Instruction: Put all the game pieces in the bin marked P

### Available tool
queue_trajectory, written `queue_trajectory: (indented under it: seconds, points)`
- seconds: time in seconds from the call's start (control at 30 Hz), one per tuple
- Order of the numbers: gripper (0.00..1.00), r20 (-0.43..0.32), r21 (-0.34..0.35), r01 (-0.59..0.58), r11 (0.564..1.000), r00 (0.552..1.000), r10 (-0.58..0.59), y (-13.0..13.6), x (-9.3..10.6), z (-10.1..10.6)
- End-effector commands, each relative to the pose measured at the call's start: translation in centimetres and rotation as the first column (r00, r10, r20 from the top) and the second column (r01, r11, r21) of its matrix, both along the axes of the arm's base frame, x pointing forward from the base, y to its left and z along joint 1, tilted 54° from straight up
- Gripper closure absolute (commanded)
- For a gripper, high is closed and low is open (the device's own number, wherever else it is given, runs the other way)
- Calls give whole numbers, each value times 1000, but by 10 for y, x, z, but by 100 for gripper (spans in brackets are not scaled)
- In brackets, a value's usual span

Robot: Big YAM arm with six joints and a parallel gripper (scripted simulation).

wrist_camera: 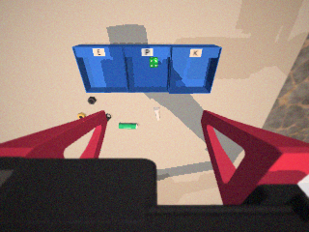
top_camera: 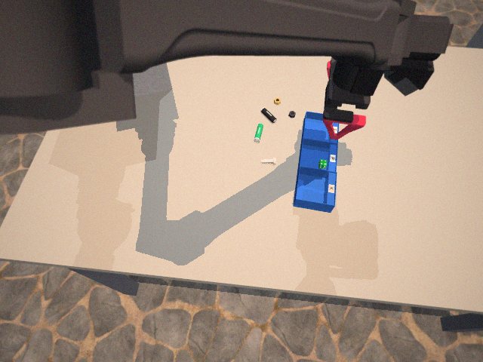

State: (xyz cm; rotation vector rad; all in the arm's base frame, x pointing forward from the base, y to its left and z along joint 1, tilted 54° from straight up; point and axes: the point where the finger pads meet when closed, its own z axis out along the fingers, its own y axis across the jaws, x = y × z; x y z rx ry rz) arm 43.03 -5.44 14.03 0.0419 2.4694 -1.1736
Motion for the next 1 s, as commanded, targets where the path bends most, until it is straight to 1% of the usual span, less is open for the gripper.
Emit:
queue_trajectory:
  seconds: [0.0,0.23,0.3,0.37,0.4,0.43,0.47,0.97]
  points:
    - [0,75,24,0,1000,997,-1,20,7,28]
    - [0,75,25,-1,1000,997,-1,38,-2,42]
    - [0,75,25,-1,1000,997,-1,39,-2,42]
    - [0,75,26,-1,1000,997,0,39,-2,42]
    - [0,75,26,16,1000,997,-18,32,-3,42]
    - [0,68,25,24,999,997,-26,28,-4,39]
    - [0,47,19,10,1000,999,-11,31,-6,30]
    - [0,46,18,9,1000,999,-10,30,-6,29]
